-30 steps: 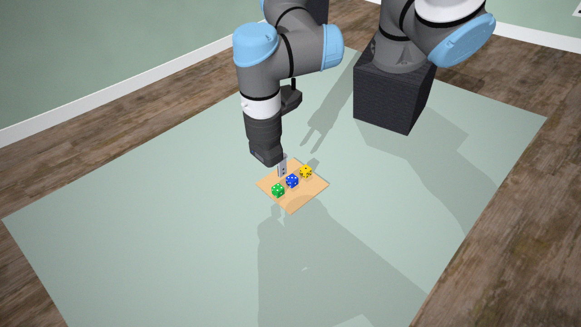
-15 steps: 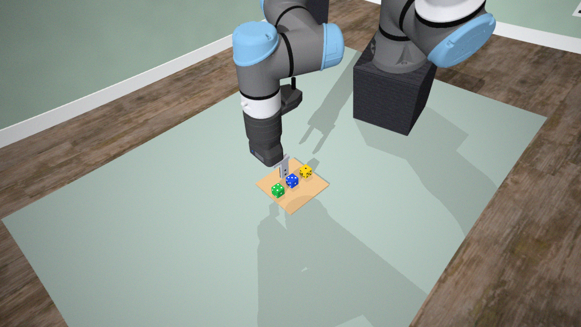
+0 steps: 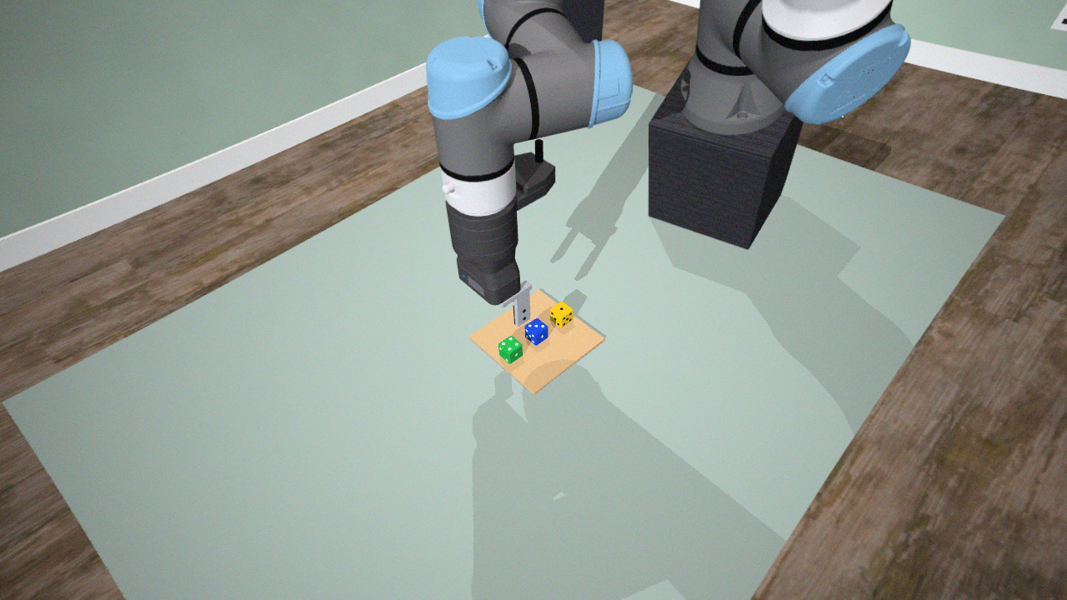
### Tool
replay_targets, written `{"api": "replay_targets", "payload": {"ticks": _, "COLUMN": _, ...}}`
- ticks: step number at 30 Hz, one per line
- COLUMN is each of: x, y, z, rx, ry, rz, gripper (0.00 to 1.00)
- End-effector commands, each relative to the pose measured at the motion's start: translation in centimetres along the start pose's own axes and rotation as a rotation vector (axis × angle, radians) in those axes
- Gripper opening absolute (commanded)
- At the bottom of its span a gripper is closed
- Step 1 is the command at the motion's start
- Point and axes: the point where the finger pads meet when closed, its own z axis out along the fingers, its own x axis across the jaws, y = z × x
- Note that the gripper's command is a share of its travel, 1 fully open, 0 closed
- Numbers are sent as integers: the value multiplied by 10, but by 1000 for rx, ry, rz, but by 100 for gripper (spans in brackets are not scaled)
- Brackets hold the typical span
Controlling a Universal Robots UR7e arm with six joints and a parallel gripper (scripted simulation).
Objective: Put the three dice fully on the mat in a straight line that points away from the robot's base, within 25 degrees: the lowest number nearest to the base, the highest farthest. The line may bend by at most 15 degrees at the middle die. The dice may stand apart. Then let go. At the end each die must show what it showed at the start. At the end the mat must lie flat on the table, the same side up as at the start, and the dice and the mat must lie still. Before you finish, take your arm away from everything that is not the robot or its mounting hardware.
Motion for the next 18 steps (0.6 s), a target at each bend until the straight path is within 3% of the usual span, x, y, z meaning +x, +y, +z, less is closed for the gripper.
{"api": "replay_targets", "payload": {"ticks": 1, "x": 0, "y": 1, "z": -8, "rx": -2, "ry": -1, "rz": 0, "gripper": 100}}
{"api": "replay_targets", "payload": {"ticks": 9, "x": 0, "y": 1, "z": -30, "rx": -2, "ry": -1, "rz": 0, "gripper": 100}}
{"api": "replay_targets", "payload": {"ticks": 18, "x": 0, "y": 1, "z": -70, "rx": -2, "ry": -1, "rz": 0, "gripper": 100}}
